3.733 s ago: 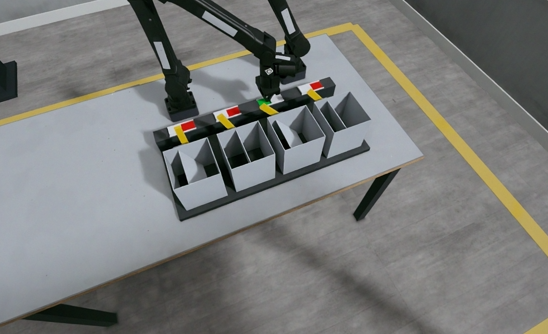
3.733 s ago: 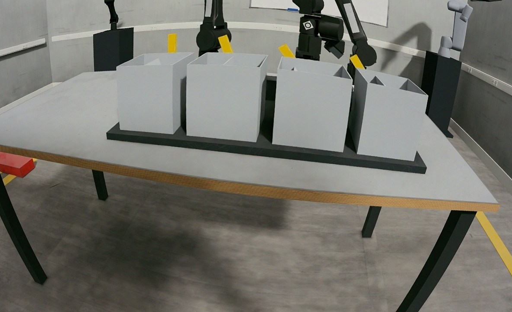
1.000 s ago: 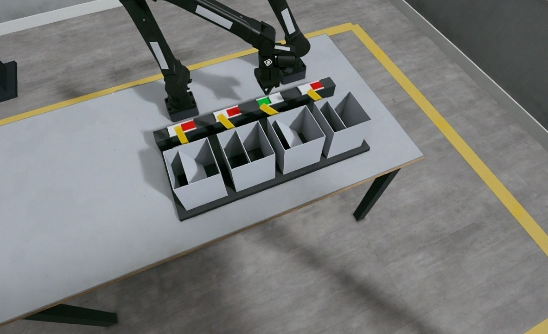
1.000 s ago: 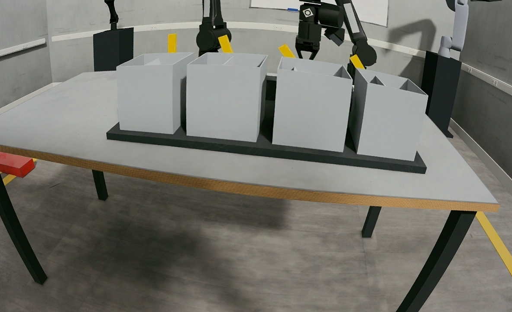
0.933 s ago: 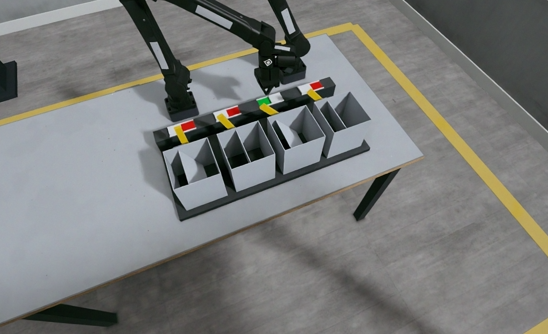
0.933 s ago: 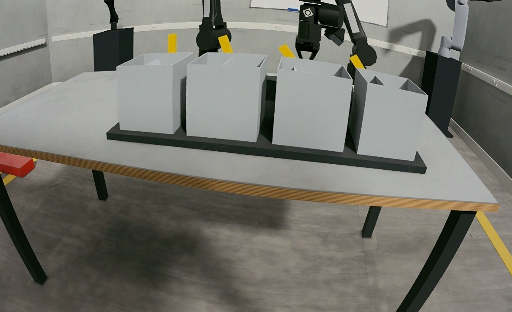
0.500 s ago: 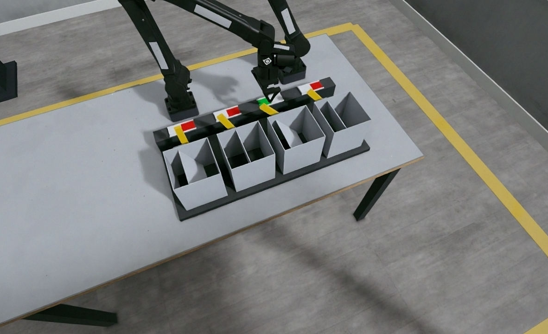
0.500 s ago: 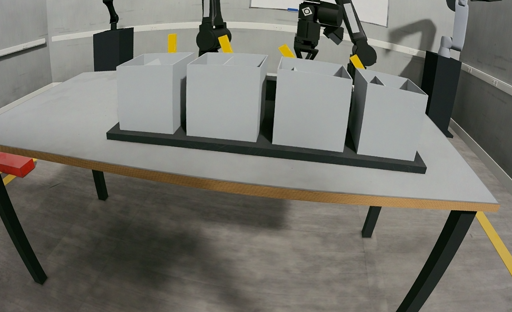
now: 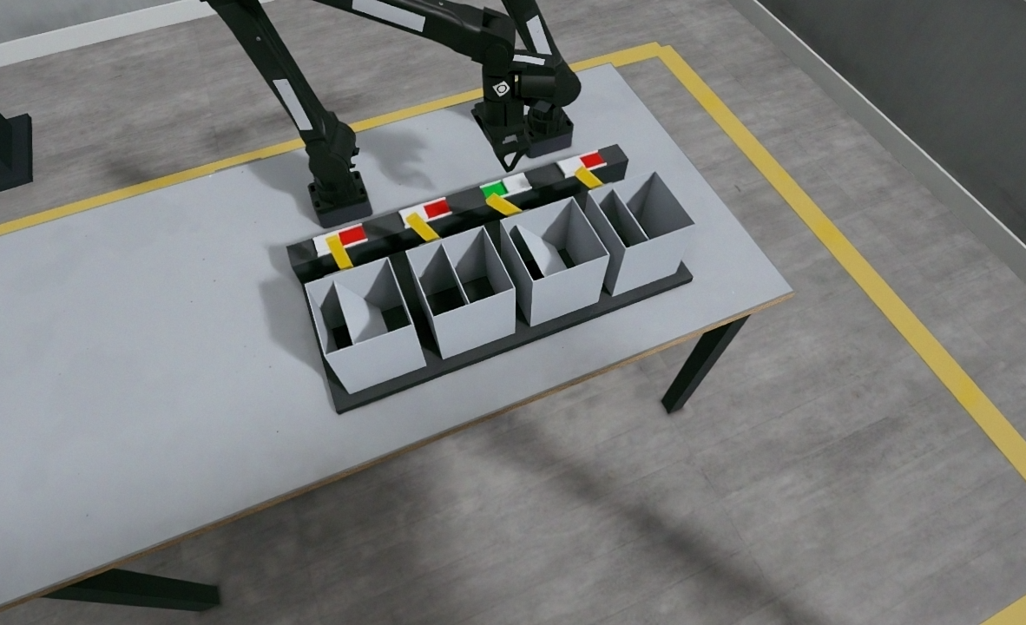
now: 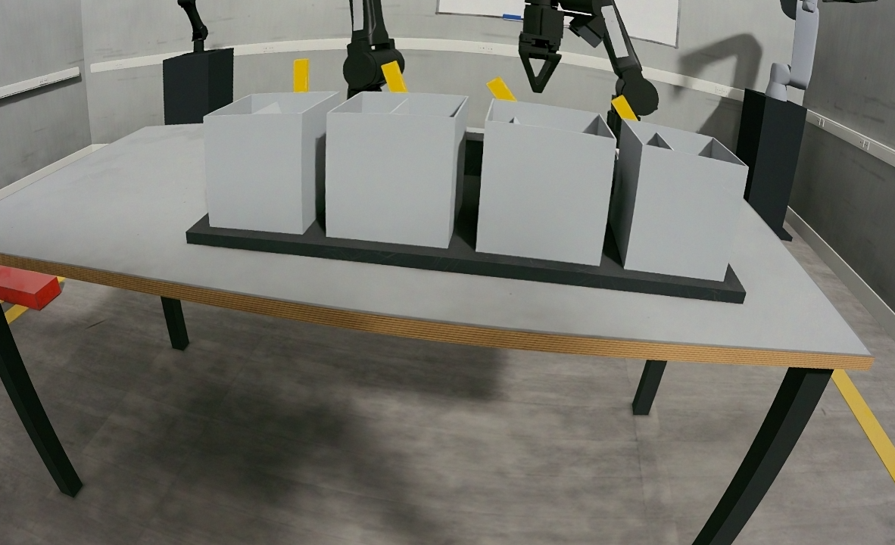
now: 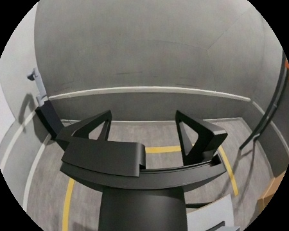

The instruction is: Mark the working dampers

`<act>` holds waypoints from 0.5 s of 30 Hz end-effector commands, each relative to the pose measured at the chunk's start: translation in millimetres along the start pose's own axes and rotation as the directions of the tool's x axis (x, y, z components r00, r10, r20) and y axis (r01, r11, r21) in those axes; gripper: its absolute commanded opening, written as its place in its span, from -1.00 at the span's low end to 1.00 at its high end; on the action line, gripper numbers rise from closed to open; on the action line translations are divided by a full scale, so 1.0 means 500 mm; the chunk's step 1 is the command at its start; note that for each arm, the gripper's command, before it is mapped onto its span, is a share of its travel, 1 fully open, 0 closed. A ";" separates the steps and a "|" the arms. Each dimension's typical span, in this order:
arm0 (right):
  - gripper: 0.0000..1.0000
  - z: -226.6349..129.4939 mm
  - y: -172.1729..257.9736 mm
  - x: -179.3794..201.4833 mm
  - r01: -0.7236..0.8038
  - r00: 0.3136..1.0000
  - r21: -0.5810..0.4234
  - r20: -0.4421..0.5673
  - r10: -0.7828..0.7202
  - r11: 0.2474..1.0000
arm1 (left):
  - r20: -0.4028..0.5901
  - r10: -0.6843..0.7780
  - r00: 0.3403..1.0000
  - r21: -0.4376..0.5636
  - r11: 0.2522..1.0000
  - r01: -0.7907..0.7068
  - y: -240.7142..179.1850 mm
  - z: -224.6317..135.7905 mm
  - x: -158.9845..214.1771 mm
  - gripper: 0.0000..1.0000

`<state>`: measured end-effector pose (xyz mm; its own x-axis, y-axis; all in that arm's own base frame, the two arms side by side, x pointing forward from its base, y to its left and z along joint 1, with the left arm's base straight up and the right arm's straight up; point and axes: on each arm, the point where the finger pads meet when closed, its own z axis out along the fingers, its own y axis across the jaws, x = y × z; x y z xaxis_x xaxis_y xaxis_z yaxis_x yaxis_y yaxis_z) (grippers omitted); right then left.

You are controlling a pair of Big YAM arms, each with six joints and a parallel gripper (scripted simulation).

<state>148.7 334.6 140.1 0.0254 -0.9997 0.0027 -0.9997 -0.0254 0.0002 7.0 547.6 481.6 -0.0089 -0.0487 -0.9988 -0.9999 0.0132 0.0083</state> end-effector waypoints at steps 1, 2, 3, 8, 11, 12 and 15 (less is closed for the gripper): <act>1.00 -0.062 -0.027 -0.036 -0.010 0.999 0.023 0.050 0.009 1.000 | 0.049 -0.008 0.999 -0.009 1.000 0.009 0.009 -0.007 -0.037 1.00; 1.00 -0.074 -0.027 -0.035 -0.010 0.998 0.029 0.061 0.009 1.000 | 0.049 -0.008 0.999 -0.009 1.000 0.009 0.009 -0.007 -0.037 1.00; 1.00 -0.081 -0.027 -0.034 -0.011 0.998 0.031 0.066 0.008 0.999 | 0.049 -0.008 0.999 -0.009 1.000 0.009 0.009 -0.007 -0.037 1.00; 1.00 -0.071 -0.027 -0.036 -0.010 0.999 0.024 0.051 0.009 1.000 | 0.049 -0.008 0.999 -0.009 1.000 0.009 0.009 -0.007 -0.037 1.00; 1.00 -0.071 -0.028 -0.036 -0.010 0.999 0.025 0.053 0.009 1.000 | 0.049 -0.008 0.999 -0.009 1.000 0.009 0.009 -0.007 -0.037 1.00; 1.00 -0.071 -0.028 -0.036 -0.010 0.999 0.025 0.053 0.009 1.000 | 0.049 -0.008 0.999 -0.009 1.000 0.009 0.009 -0.007 -0.037 1.00; 1.00 -0.071 -0.028 -0.036 -0.010 0.999 0.025 0.053 0.009 1.000 | 0.049 -0.008 0.999 -0.009 1.000 0.009 0.009 -0.007 -0.037 1.00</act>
<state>147.3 331.4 145.5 0.0255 -0.9995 0.0180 -0.9997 -0.0254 0.0074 7.0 547.6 481.6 -0.0089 -0.0487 -0.9988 -0.9999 0.0132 0.0083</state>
